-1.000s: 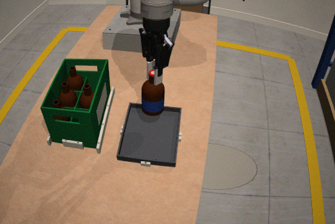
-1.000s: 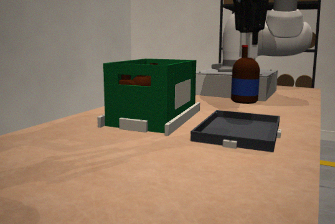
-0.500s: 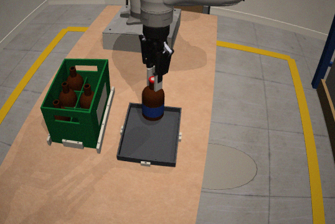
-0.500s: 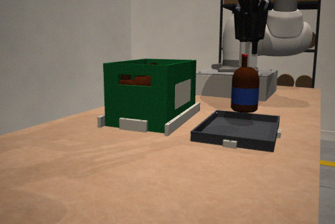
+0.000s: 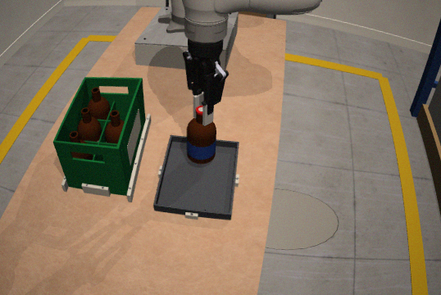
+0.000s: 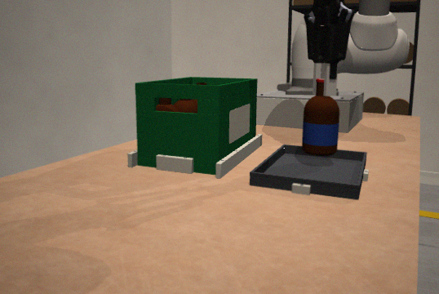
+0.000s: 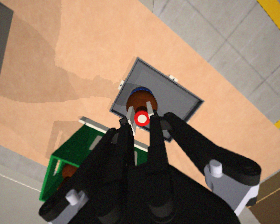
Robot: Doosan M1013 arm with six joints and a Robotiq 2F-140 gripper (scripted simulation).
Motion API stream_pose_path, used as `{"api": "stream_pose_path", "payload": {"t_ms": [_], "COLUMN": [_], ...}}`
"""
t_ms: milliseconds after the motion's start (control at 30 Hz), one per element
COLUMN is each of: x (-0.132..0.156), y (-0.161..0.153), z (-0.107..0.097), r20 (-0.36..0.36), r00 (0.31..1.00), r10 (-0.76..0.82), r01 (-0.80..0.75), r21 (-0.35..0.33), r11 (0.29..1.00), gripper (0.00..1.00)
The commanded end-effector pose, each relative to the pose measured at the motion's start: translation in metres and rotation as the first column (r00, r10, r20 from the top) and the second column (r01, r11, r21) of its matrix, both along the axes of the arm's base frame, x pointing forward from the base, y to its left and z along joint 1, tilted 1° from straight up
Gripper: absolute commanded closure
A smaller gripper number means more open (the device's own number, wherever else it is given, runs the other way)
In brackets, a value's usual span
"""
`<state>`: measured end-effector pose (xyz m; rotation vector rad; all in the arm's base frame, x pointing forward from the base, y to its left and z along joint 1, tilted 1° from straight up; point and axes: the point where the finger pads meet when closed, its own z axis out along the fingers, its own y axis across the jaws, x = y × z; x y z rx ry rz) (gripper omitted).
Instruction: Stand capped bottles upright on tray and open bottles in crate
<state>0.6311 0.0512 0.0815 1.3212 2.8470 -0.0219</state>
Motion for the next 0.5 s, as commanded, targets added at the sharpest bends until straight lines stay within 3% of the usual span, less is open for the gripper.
{"api": "stream_pose_path", "payload": {"t_ms": [0, 467], "x": [0.0, 0.0], "y": [-0.0001, -0.0002], "z": [-0.0037, -0.0091], "r20": [0.0, 0.0], "r00": [1.0, 1.0], "r10": [0.0, 0.0], "r01": [0.0, 0.0], "r21": [0.0, 0.0], "r11": [1.0, 1.0], "gripper": [1.0, 1.0]}}
